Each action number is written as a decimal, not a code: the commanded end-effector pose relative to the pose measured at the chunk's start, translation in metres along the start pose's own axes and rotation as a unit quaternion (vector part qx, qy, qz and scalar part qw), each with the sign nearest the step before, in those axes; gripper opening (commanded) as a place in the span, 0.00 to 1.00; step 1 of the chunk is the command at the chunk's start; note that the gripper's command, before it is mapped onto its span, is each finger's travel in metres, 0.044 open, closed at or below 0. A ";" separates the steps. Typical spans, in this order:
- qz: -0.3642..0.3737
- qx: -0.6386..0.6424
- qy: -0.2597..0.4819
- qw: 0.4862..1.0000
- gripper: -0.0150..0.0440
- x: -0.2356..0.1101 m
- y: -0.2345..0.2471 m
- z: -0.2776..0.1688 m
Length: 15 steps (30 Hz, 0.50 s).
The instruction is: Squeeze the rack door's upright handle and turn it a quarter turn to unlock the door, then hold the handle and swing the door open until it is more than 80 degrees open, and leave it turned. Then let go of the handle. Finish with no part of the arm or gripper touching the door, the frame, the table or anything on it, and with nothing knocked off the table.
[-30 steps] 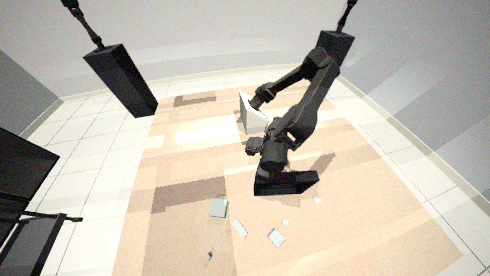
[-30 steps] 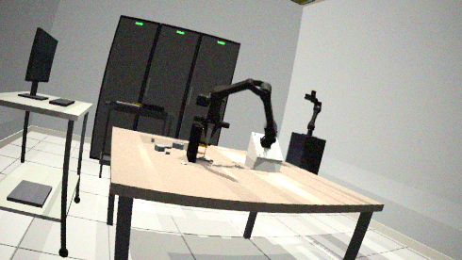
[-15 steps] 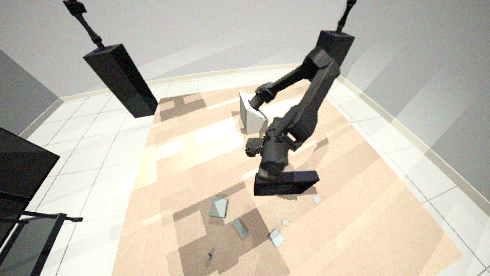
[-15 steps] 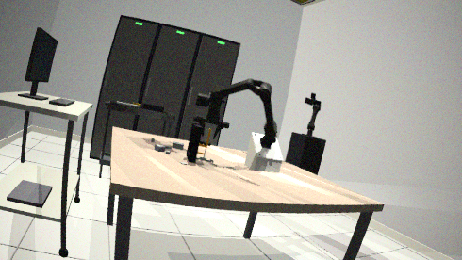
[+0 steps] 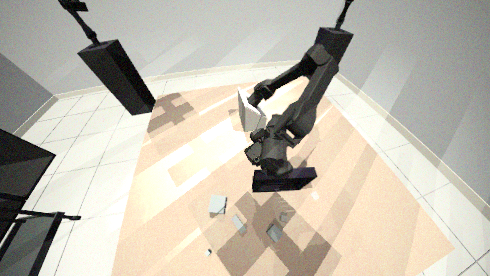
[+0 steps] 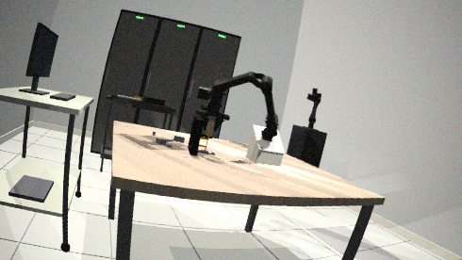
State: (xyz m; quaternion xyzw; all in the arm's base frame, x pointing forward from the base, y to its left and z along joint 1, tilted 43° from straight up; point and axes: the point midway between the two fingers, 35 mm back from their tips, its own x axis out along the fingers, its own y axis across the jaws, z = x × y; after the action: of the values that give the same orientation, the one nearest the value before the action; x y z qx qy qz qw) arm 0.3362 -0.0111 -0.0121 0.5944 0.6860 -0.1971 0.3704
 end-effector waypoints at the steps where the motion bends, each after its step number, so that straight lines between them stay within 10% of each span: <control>1: 0.001 -0.091 0.002 0.996 0.74 0.000 0.000 -0.001; 15: 0.002 -0.424 0.001 0.906 0.74 0.000 0.000 -0.001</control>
State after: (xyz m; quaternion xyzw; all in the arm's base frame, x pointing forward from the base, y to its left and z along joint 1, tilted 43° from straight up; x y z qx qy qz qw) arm 0.3362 -0.0111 -0.0121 0.4194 0.7108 0.0654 0.5609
